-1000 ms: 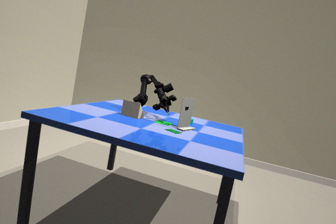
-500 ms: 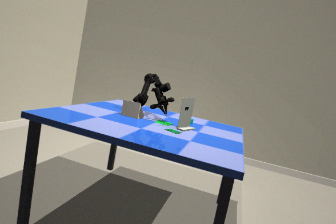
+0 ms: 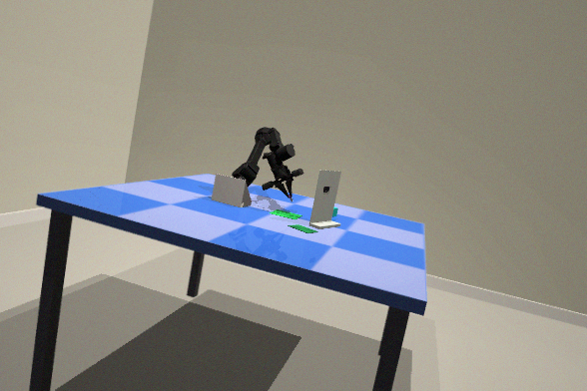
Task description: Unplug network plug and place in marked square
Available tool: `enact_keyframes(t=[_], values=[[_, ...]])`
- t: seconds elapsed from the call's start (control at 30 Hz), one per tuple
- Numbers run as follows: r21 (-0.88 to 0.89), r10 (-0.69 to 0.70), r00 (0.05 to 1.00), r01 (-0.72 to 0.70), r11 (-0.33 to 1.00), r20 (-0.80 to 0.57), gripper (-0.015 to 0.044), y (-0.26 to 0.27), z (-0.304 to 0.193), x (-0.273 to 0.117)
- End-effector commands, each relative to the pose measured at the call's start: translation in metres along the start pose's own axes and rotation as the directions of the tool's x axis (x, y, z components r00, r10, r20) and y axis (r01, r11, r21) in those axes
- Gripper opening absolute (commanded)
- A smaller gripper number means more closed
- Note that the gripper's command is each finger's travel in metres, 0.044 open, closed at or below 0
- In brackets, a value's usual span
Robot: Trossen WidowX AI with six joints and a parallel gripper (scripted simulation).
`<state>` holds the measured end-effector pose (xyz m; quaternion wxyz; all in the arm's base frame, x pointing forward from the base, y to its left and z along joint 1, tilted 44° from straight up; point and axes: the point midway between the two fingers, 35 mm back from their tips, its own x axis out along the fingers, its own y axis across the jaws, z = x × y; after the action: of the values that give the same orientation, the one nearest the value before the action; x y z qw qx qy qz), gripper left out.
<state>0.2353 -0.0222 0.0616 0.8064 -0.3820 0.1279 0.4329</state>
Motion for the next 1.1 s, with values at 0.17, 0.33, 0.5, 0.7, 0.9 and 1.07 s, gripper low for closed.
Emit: enact_keyframes(t=[0.17,0.33,0.5,0.7,0.9,1.07], values=[[0.004,0.001,1.0,-0.001,1.0,0.005,0.0,0.004,0.0,0.008],[0.003,0.002,1.0,-0.002,1.0,0.004,0.0,0.007,-0.001,0.013],[0.003,0.002,1.0,-0.002,1.0,0.003,0.0,0.01,-0.001,0.017],[0.003,0.003,1.0,-0.003,1.0,0.002,0.0,0.013,-0.002,0.022],[0.003,0.002,1.0,-0.002,1.0,0.002,0.0,0.017,-0.002,0.027],[0.003,0.002,1.0,-0.002,1.0,0.003,0.0,0.02,-0.001,0.031]])
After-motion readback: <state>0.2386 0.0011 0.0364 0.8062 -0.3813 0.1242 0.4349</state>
